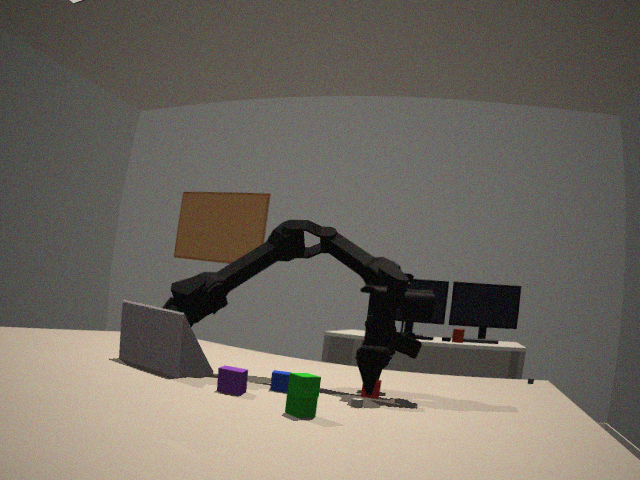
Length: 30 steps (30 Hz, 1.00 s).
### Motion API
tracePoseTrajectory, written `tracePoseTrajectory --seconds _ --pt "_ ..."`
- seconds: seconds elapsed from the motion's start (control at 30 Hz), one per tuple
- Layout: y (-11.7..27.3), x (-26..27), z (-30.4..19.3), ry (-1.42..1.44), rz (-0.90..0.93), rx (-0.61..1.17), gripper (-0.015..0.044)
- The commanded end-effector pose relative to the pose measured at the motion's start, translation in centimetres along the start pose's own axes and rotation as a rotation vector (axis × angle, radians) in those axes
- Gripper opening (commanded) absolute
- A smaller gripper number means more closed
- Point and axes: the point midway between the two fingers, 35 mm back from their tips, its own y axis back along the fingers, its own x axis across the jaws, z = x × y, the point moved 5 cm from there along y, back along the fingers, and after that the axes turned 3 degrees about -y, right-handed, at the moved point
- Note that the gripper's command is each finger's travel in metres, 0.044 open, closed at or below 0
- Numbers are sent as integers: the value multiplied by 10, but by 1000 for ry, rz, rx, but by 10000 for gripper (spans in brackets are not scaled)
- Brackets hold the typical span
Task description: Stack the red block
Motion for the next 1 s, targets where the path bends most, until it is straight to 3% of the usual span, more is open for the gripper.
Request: tracePoseTrajectory --seconds 0.0,0.37,0.73,0.97 --pt "-3 -2 0 -7 -5 1 440" --pt "-2 -2 0 -7 -5 1 440" --pt "-2 -2 0 -7 -5 1 151" --pt "-2 -2 0 -7 -5 1 105"
